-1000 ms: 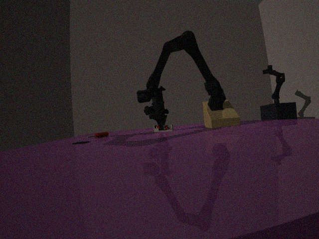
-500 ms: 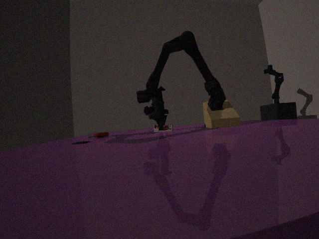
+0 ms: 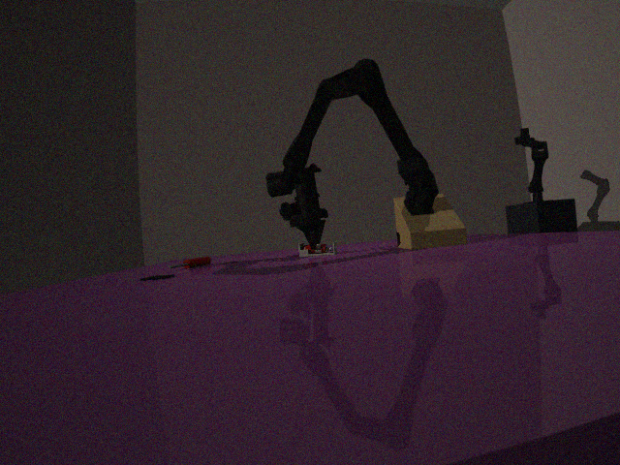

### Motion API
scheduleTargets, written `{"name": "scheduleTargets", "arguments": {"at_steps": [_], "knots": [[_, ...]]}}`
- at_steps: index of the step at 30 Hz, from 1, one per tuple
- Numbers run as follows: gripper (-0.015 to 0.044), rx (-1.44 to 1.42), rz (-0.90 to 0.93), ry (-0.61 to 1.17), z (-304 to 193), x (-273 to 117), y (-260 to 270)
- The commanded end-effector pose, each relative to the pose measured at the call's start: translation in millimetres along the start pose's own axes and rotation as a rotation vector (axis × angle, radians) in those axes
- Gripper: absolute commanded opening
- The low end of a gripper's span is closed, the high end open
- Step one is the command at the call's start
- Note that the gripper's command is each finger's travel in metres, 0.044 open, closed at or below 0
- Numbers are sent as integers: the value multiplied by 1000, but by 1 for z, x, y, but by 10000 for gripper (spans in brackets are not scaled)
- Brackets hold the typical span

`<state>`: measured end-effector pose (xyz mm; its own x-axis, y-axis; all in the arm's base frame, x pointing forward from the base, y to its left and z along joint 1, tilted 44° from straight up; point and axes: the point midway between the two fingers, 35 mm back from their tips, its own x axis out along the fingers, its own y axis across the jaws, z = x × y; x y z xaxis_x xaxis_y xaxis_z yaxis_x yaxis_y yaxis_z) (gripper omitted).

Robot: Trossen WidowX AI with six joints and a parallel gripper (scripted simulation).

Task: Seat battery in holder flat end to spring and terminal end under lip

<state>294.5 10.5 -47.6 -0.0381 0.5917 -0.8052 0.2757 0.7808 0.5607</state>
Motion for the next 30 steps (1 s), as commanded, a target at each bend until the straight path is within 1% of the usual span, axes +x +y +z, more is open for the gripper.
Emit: {"name": "scheduleTargets", "arguments": {"at_steps": [1,3,9,11,30], "knots": [[187,-9,-5,-9,2,-4,1],[239,-1,-1,-2,1,-7,-1],[397,-8,-9,-9,-1,-70,-10],[440,-8,-9,-9,-3,-77,-11],[440,-8,-9,-9,-3,-76,-13]]}}
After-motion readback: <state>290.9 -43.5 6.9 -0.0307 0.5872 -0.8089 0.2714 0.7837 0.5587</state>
